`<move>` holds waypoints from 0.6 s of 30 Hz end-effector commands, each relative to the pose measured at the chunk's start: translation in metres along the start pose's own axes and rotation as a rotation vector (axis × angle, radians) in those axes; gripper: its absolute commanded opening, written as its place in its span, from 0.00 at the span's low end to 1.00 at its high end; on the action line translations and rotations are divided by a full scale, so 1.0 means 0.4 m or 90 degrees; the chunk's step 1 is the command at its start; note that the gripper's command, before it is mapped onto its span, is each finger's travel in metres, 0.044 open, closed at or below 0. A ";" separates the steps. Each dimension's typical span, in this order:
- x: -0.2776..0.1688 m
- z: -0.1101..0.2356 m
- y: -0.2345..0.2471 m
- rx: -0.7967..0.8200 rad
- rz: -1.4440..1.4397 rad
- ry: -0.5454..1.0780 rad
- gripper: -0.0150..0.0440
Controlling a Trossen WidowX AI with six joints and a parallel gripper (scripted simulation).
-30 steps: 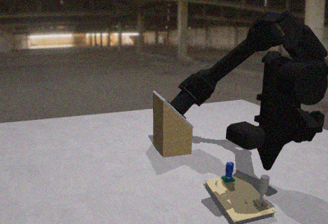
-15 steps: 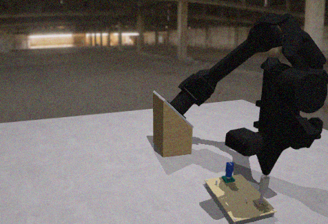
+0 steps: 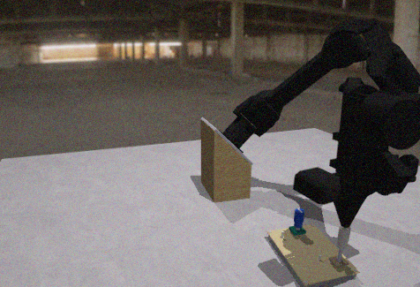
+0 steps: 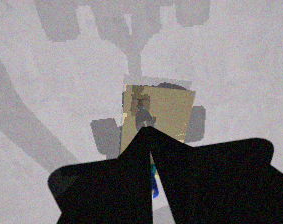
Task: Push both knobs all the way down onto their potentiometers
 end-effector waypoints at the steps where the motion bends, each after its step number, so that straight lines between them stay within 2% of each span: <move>1: 0.001 -0.004 -0.001 0.002 -0.002 -0.001 0.25; 18: 0.001 -0.005 0.000 0.002 -0.002 -0.001 0.25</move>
Point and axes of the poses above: the point midway between the two fingers, 35 mm back from their tips, its own z axis back along the fingers, its own y axis across the jaws, x = y × z, the point moved 7 cm from there along z, back along the fingers, and after that the axes turned 2 degrees about -z, right-handed, at the moved point
